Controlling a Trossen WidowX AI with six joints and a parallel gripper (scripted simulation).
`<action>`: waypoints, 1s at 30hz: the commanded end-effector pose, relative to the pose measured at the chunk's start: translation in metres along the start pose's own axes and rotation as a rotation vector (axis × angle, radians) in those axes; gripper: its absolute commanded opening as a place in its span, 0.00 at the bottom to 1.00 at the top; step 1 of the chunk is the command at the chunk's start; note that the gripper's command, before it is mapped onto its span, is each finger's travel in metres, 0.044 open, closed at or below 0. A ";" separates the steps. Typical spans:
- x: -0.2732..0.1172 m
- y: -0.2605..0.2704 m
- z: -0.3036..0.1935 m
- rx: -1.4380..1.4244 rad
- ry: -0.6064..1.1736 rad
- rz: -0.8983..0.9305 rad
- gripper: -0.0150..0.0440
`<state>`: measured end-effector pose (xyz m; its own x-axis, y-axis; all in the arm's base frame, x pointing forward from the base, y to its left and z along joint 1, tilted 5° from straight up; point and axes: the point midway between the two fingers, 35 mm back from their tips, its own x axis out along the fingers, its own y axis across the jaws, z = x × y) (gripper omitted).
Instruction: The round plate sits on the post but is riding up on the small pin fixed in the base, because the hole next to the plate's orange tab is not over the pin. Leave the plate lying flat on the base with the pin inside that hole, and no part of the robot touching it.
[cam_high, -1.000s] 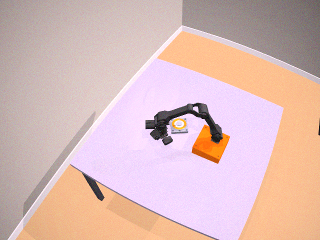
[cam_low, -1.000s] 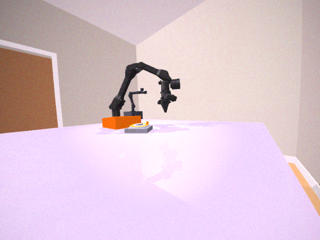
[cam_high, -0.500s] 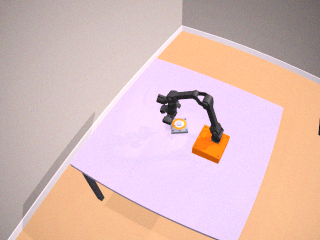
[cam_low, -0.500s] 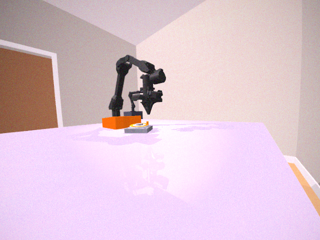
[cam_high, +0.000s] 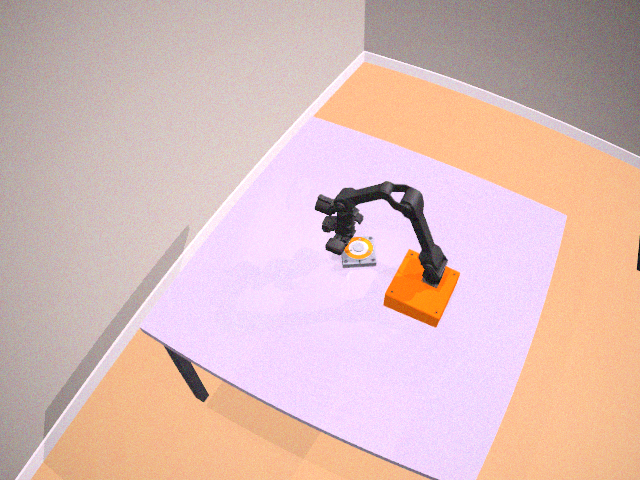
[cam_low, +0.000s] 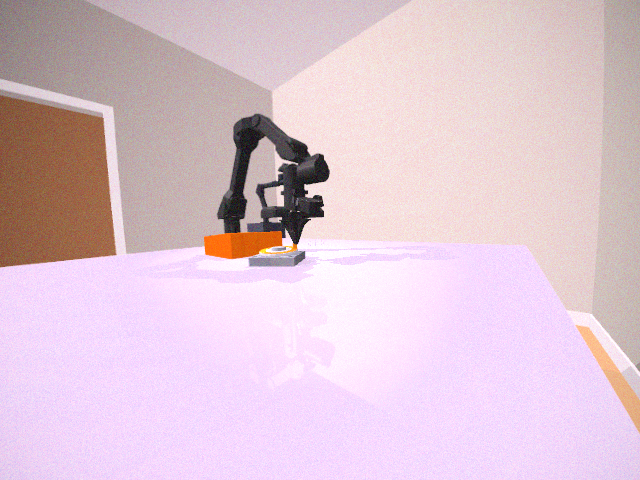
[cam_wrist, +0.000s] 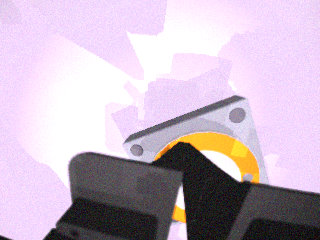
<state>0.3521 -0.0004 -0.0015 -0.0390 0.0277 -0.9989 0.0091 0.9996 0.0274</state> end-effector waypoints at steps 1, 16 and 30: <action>0.006 0.001 0.000 0.004 -0.004 0.004 0.25; 0.007 0.016 -0.014 0.004 -0.003 0.006 0.25; 0.007 0.024 -0.031 0.004 -0.001 0.006 0.25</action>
<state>0.3264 0.0216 -0.0078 -0.0384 0.0300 -0.9988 0.0118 0.9995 0.0295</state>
